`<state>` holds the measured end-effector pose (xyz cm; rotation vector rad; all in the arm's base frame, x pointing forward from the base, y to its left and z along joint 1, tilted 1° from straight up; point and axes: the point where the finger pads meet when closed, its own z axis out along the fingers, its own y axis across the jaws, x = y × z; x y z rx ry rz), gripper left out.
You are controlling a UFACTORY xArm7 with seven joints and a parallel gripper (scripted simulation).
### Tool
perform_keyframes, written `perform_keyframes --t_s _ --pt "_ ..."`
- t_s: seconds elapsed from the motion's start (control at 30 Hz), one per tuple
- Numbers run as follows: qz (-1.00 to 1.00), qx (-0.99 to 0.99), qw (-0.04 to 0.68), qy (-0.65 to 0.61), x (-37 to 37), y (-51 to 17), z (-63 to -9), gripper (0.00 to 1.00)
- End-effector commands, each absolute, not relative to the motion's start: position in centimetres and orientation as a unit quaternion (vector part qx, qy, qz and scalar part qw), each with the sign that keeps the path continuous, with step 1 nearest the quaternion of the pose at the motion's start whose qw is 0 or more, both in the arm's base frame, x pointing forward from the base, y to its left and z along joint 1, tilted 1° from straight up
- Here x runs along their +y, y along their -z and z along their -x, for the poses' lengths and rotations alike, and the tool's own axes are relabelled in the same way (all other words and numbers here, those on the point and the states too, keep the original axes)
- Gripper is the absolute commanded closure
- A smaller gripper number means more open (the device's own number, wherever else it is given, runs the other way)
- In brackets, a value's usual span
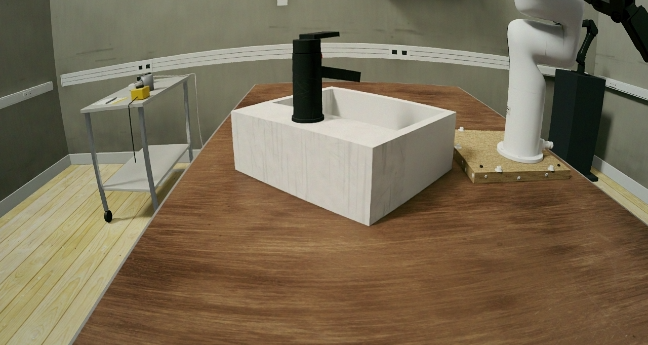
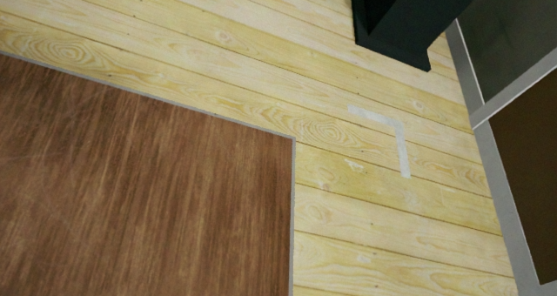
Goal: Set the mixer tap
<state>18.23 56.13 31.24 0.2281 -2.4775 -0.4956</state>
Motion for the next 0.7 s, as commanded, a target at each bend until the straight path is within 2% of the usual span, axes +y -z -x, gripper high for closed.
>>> perform_keyframes --t_s 0.0,0.67 --pt "-0.087 -0.932 0.296 0.189 56.17 -31.49 -18.27 0.00" --pt "-0.092 -0.934 0.289 0.190 55.71 -31.46 -18.96 0.00"
